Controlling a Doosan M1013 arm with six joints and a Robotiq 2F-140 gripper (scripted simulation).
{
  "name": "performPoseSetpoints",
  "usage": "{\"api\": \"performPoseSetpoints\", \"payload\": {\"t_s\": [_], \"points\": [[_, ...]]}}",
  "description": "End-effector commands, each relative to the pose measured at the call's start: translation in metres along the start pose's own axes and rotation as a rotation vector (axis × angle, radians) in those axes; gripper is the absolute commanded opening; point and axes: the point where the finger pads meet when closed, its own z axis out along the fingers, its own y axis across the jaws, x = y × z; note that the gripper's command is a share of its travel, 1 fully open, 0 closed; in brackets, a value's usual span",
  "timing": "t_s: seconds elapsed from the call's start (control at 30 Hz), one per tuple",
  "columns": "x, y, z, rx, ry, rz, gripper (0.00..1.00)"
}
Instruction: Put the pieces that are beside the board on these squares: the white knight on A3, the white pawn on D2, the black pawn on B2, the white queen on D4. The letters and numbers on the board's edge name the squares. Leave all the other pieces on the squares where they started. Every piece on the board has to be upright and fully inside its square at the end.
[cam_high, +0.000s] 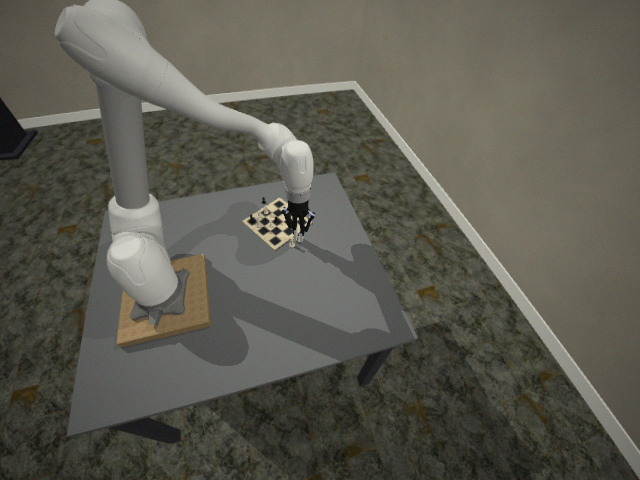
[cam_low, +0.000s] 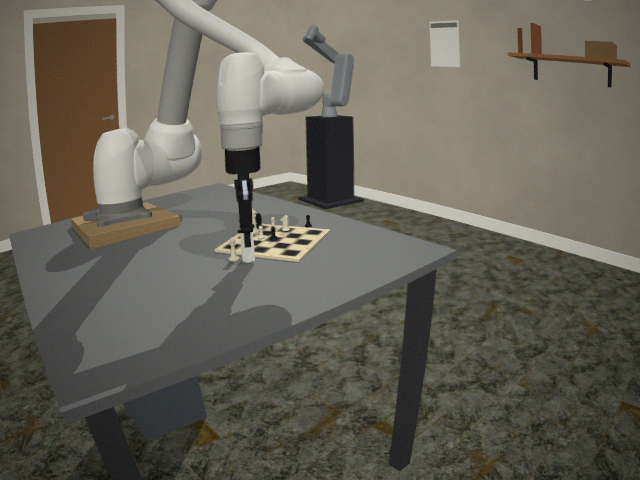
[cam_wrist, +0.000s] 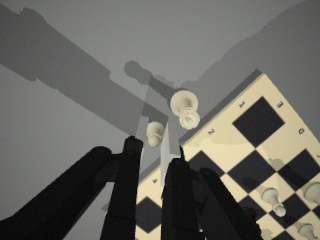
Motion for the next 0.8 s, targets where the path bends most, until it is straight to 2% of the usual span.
{"api": "performPoseSetpoints", "payload": {"t_s": [0.0, 0.47, 0.5, 0.77], "points": [[0.0, 0.0, -0.0001, 0.0, 0.0, 0.0, 0.2], [0.0, 0.0, -0.0001, 0.0, 0.0, 0.0, 0.2], [0.0, 0.0, -0.0001, 0.0, 0.0, 0.0, 0.0], [0.0, 0.0, -0.0001, 0.0, 0.0, 0.0, 0.0]]}}
